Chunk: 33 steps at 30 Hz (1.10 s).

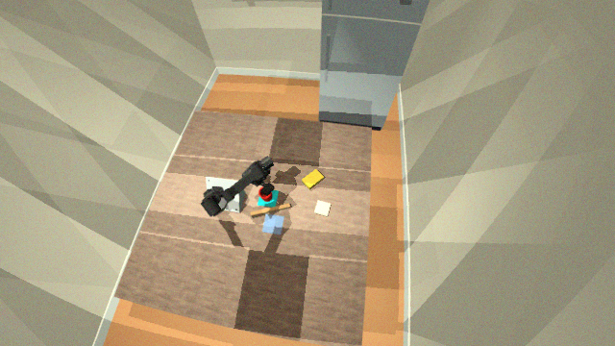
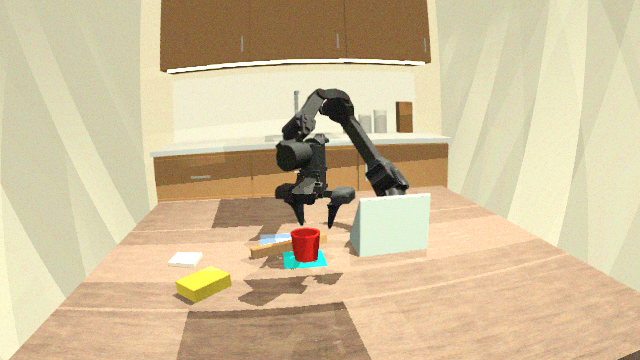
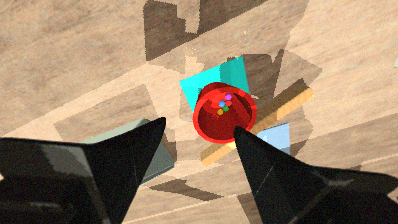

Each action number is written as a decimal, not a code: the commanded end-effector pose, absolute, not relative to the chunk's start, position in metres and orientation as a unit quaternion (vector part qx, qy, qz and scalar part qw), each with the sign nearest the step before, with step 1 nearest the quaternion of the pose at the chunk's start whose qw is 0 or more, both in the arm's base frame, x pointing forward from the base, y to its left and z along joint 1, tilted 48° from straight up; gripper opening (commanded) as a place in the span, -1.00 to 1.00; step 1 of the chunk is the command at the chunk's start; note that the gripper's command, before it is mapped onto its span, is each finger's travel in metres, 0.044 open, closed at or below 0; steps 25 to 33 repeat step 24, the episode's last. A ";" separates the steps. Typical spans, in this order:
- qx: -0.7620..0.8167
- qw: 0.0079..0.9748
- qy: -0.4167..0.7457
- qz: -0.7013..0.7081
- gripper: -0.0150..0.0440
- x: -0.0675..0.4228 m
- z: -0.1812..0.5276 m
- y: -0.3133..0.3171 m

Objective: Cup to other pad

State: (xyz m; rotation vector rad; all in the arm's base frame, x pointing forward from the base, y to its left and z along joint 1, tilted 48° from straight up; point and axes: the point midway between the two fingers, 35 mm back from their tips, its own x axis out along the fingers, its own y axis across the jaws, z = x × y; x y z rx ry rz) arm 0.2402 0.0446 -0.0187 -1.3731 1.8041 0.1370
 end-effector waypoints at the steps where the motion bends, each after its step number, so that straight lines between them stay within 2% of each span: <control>1: -0.548 0.422 0.720 0.055 1.00 0.241 -0.016 0.049; 16: -0.545 0.427 0.719 0.055 1.00 0.243 0.023 0.090; 33: -0.548 0.424 0.718 0.056 1.00 0.243 0.021 0.088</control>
